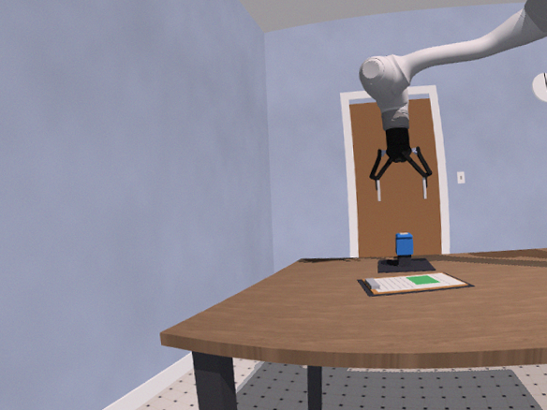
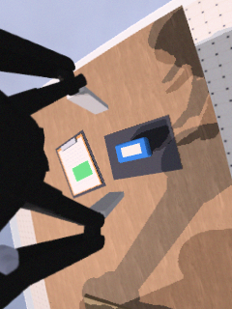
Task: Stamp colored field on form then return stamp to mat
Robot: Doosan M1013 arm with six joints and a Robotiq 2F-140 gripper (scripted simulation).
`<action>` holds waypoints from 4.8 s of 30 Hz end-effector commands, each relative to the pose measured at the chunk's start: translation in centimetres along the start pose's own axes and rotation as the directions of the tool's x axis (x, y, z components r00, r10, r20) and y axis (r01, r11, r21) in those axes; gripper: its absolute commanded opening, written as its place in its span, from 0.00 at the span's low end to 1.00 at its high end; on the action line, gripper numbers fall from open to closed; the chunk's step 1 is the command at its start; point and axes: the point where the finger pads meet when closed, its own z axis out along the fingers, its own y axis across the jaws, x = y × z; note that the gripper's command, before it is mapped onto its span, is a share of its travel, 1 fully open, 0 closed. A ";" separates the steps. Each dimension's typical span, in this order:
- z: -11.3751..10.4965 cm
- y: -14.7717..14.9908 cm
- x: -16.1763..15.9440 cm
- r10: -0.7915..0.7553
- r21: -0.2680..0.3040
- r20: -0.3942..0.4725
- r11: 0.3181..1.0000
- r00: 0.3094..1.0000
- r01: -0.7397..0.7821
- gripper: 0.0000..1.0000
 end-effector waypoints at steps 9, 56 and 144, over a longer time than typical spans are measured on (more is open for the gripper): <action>0.0 0.8 -12.7 0.497 -0.001 0.002 0.868 0.868 -0.497 1.00; 9.7 3.5 -24.5 0.899 0.001 -0.001 0.437 0.437 -0.899 1.00; 4.6 0.3 -1.0 -0.046 0.000 -0.001 0.999 0.999 0.046 0.55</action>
